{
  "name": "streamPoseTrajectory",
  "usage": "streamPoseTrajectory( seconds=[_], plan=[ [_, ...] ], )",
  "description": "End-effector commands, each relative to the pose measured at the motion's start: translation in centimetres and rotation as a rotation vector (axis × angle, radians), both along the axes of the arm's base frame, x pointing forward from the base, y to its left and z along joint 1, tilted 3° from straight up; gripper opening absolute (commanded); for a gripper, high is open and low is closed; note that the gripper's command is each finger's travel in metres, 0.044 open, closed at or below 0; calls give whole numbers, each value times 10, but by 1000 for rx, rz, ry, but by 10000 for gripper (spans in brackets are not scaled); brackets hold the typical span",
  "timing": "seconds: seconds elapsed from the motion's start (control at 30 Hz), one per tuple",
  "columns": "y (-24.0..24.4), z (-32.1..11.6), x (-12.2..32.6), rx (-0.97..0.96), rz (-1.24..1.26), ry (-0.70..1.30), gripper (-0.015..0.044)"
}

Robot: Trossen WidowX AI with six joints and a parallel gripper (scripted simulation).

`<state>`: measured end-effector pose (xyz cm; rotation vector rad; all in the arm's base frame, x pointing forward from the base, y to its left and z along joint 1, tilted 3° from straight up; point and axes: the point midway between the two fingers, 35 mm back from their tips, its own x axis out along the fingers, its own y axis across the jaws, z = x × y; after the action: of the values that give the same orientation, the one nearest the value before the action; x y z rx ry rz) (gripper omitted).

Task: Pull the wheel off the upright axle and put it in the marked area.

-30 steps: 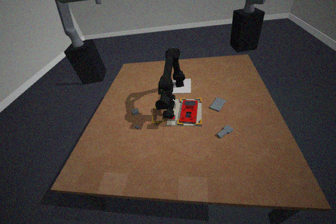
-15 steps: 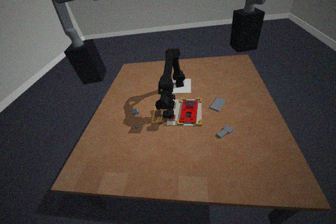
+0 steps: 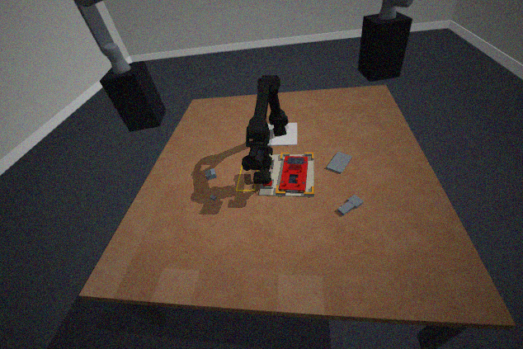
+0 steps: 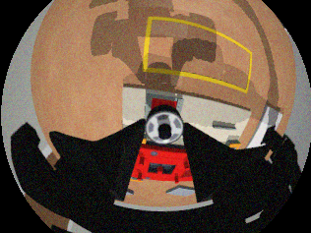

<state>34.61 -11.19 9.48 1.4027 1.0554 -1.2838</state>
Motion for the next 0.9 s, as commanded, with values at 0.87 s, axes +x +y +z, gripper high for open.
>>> streamPoseTrajectory(
  seconds=[0.87],
  plan=[
    [0,12,-1,1,-1,-2,0]
  ],
)
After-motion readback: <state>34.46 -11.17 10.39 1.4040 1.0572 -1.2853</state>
